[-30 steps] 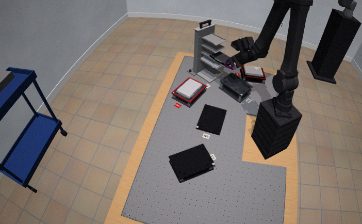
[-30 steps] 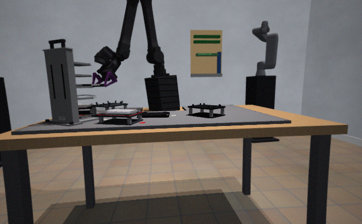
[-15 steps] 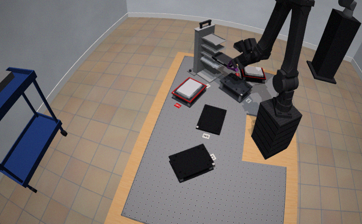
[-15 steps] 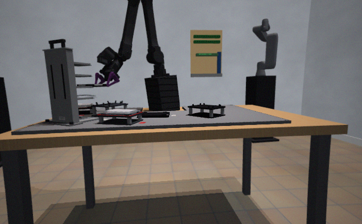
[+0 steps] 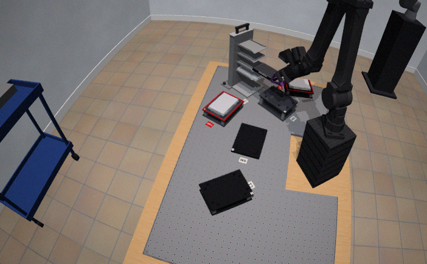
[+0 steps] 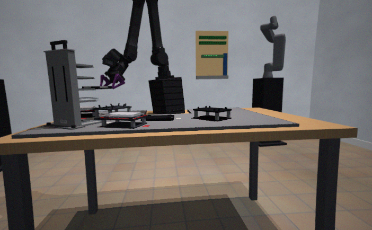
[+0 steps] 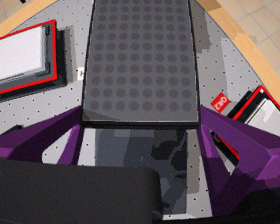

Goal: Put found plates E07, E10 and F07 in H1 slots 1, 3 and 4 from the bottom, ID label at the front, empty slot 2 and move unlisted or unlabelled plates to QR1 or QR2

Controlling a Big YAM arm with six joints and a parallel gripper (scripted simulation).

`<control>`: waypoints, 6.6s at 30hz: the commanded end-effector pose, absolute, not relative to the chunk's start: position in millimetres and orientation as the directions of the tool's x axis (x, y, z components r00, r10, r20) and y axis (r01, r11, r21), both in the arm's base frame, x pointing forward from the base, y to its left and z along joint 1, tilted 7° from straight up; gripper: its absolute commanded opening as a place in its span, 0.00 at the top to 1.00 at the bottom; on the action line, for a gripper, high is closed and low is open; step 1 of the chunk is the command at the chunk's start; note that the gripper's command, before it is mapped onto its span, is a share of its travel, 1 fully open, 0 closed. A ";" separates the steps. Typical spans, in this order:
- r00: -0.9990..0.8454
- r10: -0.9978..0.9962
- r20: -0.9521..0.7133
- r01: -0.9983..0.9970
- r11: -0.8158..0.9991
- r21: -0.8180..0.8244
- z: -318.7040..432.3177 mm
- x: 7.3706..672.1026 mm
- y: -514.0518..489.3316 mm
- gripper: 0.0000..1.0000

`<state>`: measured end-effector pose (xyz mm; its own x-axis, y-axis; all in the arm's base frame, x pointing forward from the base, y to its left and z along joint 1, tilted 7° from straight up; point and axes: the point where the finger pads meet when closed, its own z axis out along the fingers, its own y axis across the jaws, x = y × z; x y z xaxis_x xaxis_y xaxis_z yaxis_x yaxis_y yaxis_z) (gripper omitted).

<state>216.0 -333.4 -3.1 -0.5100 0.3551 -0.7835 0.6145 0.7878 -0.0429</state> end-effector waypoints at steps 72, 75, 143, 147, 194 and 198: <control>-0.515 0.322 -0.794 0.602 0.795 -0.068 -22.6 156.3 -292.0 0.14; -0.515 0.321 -0.795 0.602 0.795 -0.069 -24.1 156.4 -292.3 0.14; -0.514 0.326 -0.794 0.602 0.796 -0.063 -55.2 158.0 -292.7 0.14; -0.514 0.326 -0.794 0.602 0.796 -0.063 -56.2 158.0 -292.8 0.14; -0.513 0.330 -0.792 0.604 0.795 -0.059 -78.3 158.2 -293.0 0.14; -0.513 0.329 -0.793 0.604 0.795 -0.061 -78.8 158.3 -293.5 0.14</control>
<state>153.7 -288.9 -81.6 -0.5129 0.3582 -0.7801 0.6136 0.7885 -0.0415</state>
